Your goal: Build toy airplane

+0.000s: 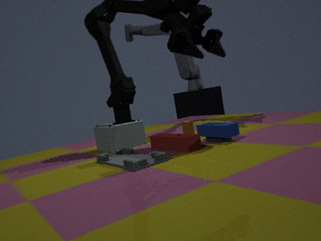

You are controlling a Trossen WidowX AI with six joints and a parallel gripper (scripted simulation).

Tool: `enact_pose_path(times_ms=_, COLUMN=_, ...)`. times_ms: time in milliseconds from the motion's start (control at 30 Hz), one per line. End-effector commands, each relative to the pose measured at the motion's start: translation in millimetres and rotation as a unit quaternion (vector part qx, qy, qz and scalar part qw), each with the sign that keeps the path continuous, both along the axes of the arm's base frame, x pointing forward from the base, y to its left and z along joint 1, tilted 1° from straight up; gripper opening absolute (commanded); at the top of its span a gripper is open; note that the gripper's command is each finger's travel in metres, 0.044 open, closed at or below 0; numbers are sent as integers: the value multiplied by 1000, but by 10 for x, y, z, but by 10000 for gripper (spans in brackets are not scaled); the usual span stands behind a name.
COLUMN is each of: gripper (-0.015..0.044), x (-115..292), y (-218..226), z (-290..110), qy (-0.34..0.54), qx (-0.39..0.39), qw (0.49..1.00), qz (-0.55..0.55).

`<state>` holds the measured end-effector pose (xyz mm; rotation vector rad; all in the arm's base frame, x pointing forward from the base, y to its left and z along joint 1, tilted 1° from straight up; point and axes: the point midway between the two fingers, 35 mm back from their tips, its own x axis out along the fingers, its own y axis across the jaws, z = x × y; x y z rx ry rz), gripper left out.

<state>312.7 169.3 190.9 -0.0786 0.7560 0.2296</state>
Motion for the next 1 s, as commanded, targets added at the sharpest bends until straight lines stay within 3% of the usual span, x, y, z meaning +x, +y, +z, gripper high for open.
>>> enact_pose_path(times_ms=0, gripper=440, x=0, y=-363, z=-373, qy=96, qx=-49, qw=994, qz=-10)
enact_pose_path(times_ms=300, gripper=440, x=-469, y=-1199, z=-1084, qy=371, qx=-72, qw=925, qz=-32)
enact_pose_path(times_ms=467, gripper=440, x=-479, y=-1210, z=-1123, qy=376, qx=-71, qw=923, qz=-33)
enact_pose_path(times_ms=600, gripper=440, x=-470, y=-1200, z=-1596, qy=376, qx=-71, qw=923, qz=-33)
enact_pose_path(times_ms=967, gripper=440, x=-466, y=-1195, z=-1815, qy=376, qx=-71, qw=923, qz=-33)
